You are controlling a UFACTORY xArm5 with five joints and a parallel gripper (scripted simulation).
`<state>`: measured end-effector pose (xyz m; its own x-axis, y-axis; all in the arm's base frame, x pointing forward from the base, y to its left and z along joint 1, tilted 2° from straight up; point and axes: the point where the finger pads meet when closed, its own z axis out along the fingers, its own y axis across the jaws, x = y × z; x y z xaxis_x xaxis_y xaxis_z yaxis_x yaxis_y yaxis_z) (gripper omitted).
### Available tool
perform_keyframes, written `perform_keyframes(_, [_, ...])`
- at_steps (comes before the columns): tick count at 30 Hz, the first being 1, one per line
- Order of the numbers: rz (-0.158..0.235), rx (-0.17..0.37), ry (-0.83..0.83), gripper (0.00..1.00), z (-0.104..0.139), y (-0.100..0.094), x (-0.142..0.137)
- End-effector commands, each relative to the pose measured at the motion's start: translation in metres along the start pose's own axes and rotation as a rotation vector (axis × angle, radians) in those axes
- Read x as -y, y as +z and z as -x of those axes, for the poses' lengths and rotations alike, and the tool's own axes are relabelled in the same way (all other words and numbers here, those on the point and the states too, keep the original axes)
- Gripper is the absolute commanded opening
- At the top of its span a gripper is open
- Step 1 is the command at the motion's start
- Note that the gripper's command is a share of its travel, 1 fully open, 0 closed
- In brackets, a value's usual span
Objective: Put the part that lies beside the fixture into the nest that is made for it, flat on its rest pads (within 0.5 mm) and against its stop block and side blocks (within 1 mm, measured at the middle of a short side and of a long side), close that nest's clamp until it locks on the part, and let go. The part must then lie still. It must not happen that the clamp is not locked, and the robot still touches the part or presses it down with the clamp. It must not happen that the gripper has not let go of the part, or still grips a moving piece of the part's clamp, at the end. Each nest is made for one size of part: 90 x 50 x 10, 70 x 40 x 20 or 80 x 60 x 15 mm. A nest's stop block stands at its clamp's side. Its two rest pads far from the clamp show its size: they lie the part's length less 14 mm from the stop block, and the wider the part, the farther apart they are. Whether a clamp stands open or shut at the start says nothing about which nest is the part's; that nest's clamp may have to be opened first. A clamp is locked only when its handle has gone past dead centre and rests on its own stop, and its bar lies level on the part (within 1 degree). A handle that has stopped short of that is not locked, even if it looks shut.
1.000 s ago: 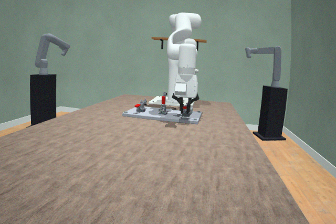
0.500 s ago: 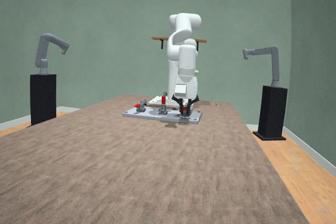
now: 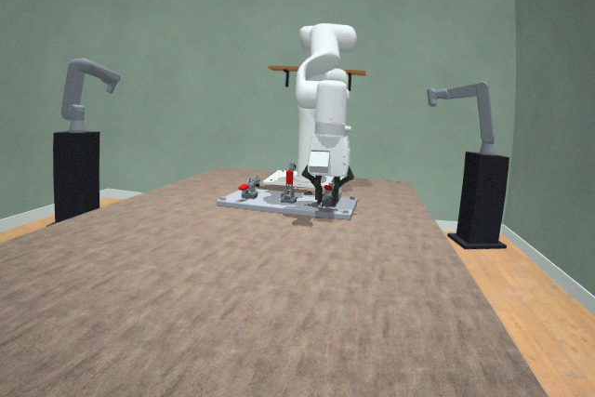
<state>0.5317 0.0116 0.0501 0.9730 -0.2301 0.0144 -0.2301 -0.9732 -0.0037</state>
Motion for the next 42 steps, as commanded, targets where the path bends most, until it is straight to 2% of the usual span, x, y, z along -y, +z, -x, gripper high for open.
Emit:
perform_keyframes(1, [-0.003,-0.012,-0.001,0.47,-0.004,-0.004,0.001])
perform_keyframes(29, [-0.003,-0.012,-0.001,0.47,-0.004,-0.006,0.001])
perform_keyframes(34, [-0.003,-0.012,-0.001,0.47,-0.004,-0.011,0.002])
perform_keyframes(42, [-0.003,-0.012,-0.001,0.47,-0.003,-0.041,0.002])
